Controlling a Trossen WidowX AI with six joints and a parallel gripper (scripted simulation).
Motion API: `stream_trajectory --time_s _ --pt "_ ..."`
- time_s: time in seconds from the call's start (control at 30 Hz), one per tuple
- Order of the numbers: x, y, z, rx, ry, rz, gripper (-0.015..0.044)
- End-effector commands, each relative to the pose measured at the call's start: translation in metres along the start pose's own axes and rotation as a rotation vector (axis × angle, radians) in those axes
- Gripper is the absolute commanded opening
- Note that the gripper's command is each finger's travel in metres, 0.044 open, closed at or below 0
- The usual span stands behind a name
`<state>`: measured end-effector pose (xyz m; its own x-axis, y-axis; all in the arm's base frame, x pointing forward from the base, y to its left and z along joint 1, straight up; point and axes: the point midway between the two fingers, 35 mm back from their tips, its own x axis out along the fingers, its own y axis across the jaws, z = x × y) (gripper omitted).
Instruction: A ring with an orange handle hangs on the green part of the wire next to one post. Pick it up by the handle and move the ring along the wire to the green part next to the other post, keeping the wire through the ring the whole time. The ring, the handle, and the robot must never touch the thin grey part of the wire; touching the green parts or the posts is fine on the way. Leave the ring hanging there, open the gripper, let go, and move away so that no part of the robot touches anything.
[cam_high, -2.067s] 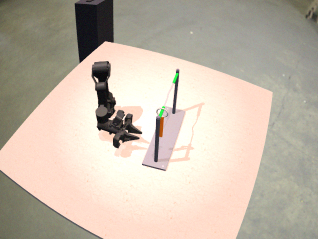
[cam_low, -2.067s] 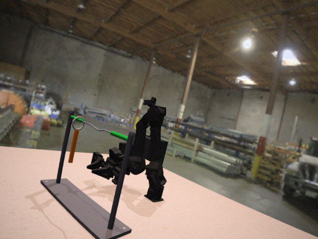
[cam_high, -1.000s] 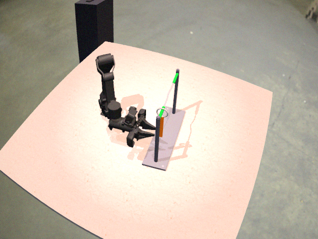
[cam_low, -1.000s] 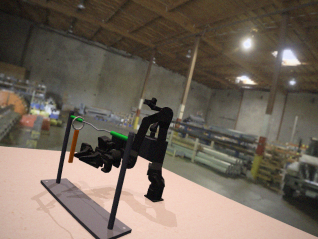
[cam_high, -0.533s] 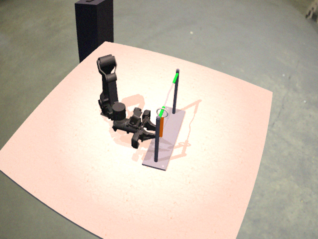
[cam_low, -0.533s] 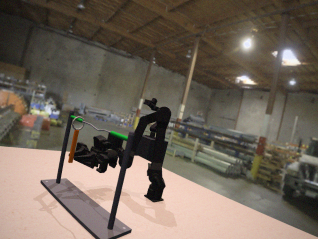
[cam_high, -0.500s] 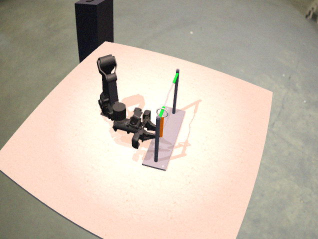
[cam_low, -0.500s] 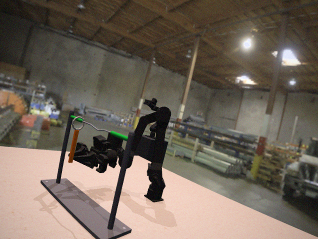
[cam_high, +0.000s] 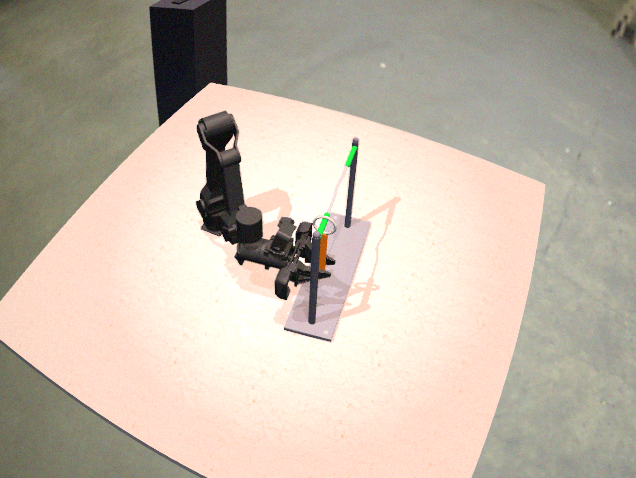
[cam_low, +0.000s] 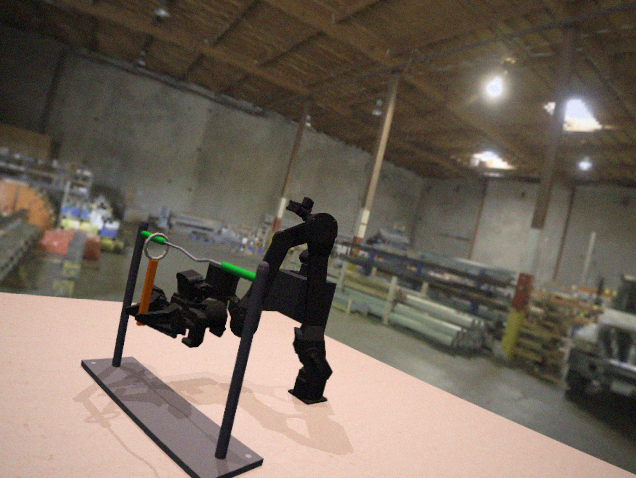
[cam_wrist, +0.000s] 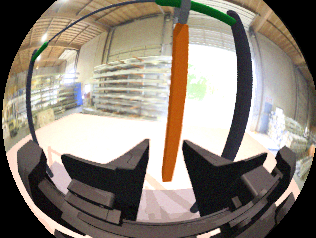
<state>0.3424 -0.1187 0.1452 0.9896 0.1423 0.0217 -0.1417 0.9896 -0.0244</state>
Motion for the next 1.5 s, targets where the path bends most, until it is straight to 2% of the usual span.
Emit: stream_trajectory --time_s 0.0,0.77,1.17,1.47 --pt "0.0067 -0.0001 -0.0019 0.008 0.004 -0.003 0.0160" --pt "0.0124 0.0010 -0.0019 0.008 0.003 -0.003 0.0160" --pt "0.0122 0.0016 -0.0013 0.003 0.001 0.000 -0.0150" --pt "0.0122 0.0015 -0.0008 0.003 0.001 0.001 -0.0150"
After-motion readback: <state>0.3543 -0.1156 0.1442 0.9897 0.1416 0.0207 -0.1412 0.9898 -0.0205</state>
